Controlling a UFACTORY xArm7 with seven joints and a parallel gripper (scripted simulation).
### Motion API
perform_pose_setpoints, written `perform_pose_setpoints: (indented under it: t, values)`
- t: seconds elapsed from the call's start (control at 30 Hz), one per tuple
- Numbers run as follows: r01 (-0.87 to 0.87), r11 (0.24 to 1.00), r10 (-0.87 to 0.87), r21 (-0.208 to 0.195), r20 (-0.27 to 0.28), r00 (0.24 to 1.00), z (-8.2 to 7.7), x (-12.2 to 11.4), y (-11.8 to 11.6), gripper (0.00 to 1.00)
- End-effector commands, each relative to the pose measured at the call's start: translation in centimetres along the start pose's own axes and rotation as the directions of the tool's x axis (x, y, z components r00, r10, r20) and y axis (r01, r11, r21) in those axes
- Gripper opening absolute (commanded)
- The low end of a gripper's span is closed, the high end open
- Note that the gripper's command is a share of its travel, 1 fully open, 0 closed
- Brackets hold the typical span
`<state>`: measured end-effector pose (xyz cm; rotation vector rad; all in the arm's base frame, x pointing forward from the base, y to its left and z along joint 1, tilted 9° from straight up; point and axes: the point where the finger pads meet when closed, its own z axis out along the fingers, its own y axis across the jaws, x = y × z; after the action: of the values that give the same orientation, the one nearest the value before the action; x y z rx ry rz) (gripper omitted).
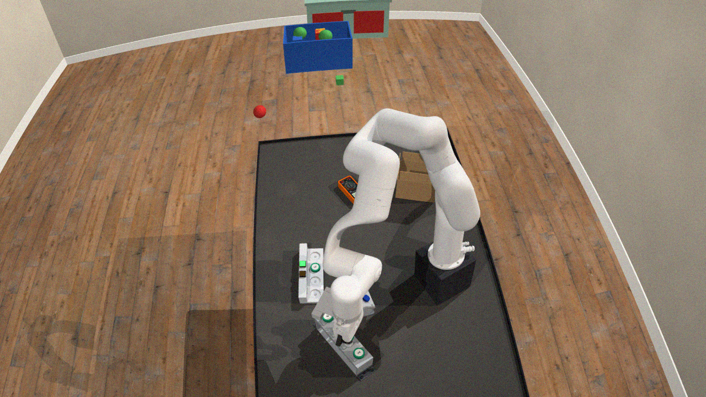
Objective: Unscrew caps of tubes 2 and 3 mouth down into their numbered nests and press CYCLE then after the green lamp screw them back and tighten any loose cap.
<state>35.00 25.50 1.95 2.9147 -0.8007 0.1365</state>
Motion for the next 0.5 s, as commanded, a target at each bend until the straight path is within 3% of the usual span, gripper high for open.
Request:
perform_pose_setpoints:
  t: [0.0, 0.07, 0.33, 0.47]
  values:
    - [-0.002, 1.000, 0.002, 0.001, -0.005, 1.000, -0.1, -0.1, -0.4, 0.00]
    - [-0.002, 1.000, 0.002, 0.001, -0.005, 1.000, -0.1, -0.1, -0.4, 0.00]
    - [-0.002, 1.000, 0.002, 0.001, -0.005, 1.000, 2.3, -0.1, -0.4, 0.00]
    - [-0.002, 1.000, 0.002, 0.001, -0.005, 1.000, 2.4, -0.1, -0.4, 0.00]
